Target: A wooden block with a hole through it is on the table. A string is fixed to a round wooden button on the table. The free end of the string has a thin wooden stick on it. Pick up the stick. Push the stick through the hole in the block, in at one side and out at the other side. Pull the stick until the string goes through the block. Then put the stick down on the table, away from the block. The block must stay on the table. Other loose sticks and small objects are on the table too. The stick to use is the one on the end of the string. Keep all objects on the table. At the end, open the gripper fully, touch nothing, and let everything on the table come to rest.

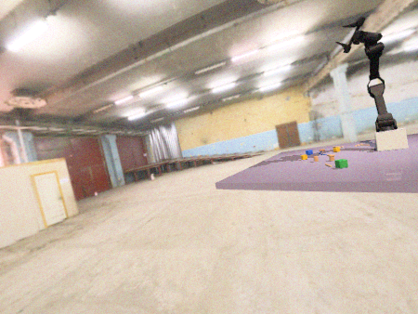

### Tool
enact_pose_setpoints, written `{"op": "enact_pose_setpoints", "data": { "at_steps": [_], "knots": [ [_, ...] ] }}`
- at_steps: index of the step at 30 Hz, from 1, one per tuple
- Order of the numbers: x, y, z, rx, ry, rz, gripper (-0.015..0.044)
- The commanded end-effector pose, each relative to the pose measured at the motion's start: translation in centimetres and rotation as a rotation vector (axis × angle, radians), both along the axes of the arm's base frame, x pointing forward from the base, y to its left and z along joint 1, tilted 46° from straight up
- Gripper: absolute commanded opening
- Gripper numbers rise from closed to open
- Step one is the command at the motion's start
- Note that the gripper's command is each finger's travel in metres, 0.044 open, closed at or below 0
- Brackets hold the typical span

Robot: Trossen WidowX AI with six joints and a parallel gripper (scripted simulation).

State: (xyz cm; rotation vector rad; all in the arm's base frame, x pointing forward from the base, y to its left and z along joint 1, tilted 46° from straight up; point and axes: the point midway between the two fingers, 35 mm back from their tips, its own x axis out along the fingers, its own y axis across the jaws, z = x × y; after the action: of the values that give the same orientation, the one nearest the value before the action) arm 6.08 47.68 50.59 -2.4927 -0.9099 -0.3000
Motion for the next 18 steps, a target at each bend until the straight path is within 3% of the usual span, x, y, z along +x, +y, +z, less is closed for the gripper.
{"op": "enact_pose_setpoints", "data": {
  "at_steps": [1, 3, 5, 12, 18],
  "knots": [
    [0.0, 0.0, 0.0, 0.000, 0.000, 0.000, 0.0426],
    [0.2, 0.0, -0.1, -0.017, -0.008, -0.009, 0.0440],
    [2.0, 0.3, -1.2, -0.157, -0.073, -0.078, 0.0440],
    [11.6, -0.5, -7.3, -0.931, -0.371, -0.380, 0.0440],
    [19.5, -4.0, -13.0, -1.627, -0.566, -0.501, 0.0440]
  ]
}}
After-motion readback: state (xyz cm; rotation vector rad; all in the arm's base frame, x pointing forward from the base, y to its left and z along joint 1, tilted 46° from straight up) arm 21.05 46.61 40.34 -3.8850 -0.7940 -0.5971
